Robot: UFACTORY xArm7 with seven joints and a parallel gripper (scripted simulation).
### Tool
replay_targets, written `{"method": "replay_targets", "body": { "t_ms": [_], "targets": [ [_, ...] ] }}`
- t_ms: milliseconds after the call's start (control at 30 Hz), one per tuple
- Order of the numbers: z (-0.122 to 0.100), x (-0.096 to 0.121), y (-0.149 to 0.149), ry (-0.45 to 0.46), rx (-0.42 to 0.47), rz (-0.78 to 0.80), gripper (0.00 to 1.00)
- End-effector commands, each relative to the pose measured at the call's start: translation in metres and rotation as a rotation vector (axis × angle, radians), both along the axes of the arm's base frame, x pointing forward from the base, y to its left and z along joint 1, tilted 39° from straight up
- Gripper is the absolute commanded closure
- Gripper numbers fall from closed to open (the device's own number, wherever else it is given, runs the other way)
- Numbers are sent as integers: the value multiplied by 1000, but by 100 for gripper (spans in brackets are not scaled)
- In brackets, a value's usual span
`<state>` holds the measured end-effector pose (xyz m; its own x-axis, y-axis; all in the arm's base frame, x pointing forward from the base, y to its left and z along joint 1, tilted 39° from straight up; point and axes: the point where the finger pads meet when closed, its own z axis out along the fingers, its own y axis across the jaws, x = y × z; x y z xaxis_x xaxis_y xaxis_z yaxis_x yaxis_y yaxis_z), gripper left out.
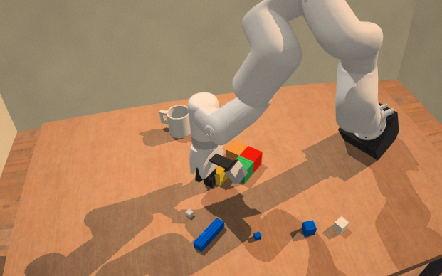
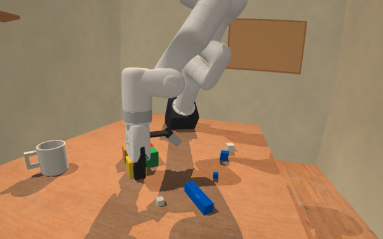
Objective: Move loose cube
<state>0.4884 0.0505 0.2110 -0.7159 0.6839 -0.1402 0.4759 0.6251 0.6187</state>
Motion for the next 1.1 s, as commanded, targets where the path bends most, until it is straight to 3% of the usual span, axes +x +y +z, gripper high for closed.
{"method": "replay_targets", "body": {
  "t_ms": [0, 1067],
  "targets": [
    [0, 0, -2, -3, 0, -2, 100],
    [-10, -8, -12, -3, 0, -2, 100]
  ]
}}
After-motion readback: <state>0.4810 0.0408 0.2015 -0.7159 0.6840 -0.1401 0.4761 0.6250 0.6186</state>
